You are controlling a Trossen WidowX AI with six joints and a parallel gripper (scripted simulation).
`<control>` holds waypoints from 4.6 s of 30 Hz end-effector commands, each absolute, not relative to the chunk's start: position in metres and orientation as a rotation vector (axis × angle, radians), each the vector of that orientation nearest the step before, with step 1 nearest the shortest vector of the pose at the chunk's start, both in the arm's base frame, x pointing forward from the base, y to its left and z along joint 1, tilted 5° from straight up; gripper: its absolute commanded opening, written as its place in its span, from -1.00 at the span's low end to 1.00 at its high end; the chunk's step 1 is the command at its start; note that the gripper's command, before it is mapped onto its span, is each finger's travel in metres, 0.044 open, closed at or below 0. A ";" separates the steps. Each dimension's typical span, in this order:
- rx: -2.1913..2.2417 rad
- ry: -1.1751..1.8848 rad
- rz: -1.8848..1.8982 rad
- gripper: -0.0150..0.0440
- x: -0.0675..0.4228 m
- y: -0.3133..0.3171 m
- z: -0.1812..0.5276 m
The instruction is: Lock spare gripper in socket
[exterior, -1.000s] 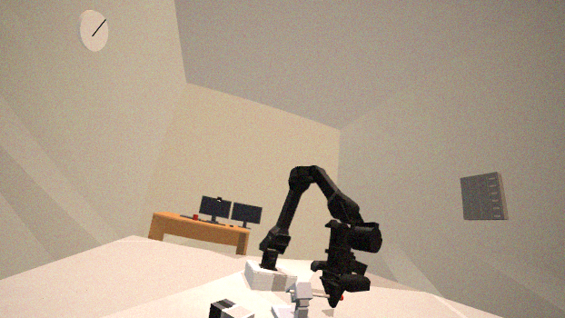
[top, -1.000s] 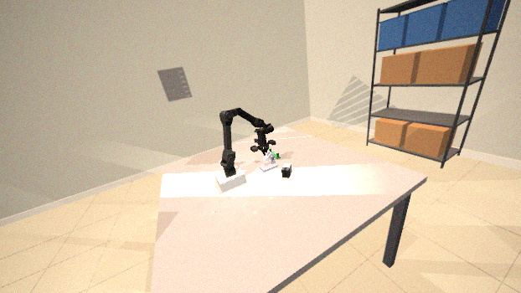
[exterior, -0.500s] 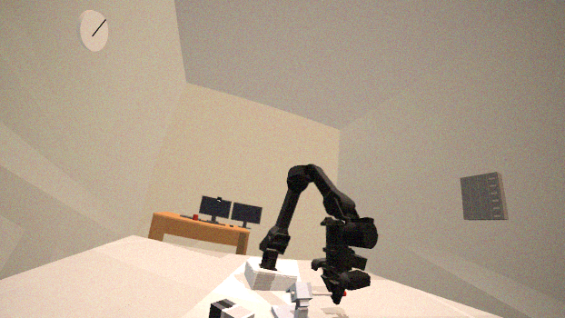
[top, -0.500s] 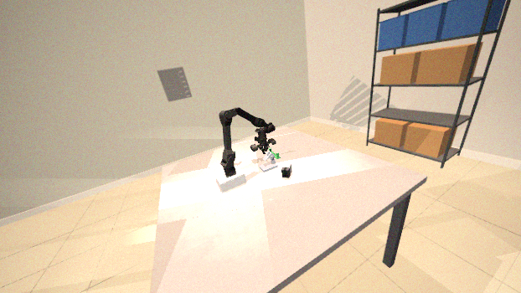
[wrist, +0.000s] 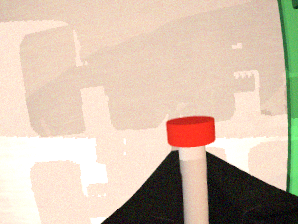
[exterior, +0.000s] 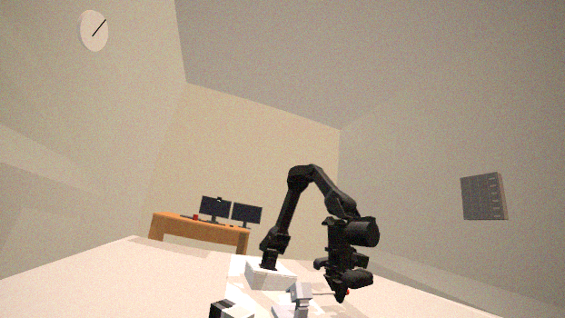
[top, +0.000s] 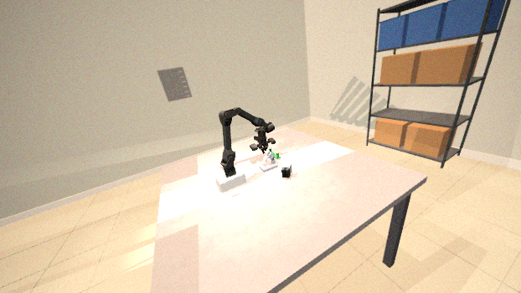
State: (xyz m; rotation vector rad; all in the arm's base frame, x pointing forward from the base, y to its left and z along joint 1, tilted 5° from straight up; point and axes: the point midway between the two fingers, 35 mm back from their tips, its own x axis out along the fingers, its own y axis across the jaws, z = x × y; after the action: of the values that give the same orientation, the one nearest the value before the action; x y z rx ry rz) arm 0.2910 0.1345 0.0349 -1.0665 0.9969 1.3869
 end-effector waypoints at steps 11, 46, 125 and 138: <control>-1.063 0.994 1.387 -0.49 0.290 0.145 0.038; -1.069 0.994 1.381 -0.49 0.288 0.173 0.041; -1.073 0.995 1.378 -0.49 0.350 0.240 0.081; -1.078 0.986 1.387 -0.49 0.372 0.256 0.082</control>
State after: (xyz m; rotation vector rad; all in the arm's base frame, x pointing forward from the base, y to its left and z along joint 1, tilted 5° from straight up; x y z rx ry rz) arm 0.3696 0.2542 0.0862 -1.0779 0.9745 1.3833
